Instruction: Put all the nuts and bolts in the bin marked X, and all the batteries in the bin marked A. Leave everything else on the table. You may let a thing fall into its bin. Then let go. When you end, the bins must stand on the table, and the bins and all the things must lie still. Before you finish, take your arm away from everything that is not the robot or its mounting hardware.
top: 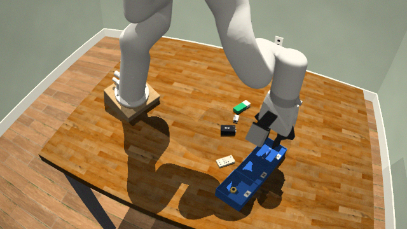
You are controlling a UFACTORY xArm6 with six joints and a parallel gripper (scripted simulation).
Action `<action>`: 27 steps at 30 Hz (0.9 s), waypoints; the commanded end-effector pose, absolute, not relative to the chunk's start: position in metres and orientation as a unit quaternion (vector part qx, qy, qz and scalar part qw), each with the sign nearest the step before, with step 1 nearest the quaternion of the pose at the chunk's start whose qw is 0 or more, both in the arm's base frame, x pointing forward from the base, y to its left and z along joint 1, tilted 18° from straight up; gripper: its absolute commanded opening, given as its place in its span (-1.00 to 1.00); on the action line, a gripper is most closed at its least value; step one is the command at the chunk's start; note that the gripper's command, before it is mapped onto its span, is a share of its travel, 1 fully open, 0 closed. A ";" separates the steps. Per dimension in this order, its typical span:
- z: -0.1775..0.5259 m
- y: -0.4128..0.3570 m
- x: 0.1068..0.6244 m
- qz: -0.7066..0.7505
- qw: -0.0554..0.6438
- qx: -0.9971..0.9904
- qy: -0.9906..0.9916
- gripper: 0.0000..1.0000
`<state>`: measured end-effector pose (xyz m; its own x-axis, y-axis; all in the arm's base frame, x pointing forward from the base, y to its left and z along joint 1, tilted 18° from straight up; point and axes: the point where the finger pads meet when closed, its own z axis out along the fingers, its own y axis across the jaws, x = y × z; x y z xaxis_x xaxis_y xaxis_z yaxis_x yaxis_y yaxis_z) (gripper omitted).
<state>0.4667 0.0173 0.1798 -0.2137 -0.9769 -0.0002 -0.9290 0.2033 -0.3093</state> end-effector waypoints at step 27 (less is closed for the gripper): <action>0.147 0.055 0.309 -0.062 0.131 -0.302 0.942 -0.16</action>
<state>0.3201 0.0521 0.1424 -0.7068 -0.6851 -0.1762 -0.6596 0.7283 -0.1858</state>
